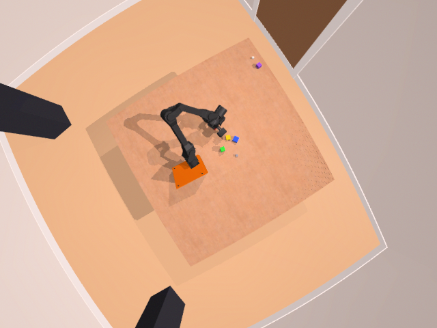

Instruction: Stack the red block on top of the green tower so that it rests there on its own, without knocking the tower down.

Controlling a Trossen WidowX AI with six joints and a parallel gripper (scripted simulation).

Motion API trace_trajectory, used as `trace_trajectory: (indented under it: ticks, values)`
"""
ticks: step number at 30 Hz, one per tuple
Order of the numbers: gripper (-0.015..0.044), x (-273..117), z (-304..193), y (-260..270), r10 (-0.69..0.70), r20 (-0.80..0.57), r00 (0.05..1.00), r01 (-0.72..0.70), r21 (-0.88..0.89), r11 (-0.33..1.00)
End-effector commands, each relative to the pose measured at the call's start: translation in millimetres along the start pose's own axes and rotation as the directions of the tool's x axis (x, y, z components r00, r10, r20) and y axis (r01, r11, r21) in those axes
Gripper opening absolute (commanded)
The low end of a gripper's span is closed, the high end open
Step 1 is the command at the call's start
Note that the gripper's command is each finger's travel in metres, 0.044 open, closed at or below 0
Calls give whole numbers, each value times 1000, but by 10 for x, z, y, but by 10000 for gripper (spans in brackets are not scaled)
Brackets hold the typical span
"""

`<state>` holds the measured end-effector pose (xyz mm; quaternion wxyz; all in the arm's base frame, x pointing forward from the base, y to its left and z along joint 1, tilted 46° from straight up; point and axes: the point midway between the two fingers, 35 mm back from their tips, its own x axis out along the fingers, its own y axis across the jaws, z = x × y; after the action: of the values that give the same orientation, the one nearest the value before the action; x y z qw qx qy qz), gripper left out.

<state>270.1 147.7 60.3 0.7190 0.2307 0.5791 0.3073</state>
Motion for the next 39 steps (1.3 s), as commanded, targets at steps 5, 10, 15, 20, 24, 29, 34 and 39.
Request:
trace_trajectory:
  ticks: [5,10,15,20,24,29,34,39]
  values:
    - [282,0,-4,-12,-3,-1,1000,3,5,1000]
    - [151,0,-4,-12,-3,-1,1000,3,5,1000]
    - [98,0,-4,-12,-3,-1,1000,3,5,1000]
    - [45,-8,-3,-12,-3,-1,1000,3,5,1000]
    - [0,-114,4,-12,-4,-1,1000,4,4,1000]
    - [0,-355,7,-7,-5,-1,1000,5,4,1000]
    - [0,-583,7,-6,-6,-1,1000,6,4,1000]
    - [0,-816,8,-7,-8,-2,1000,8,4,1000]
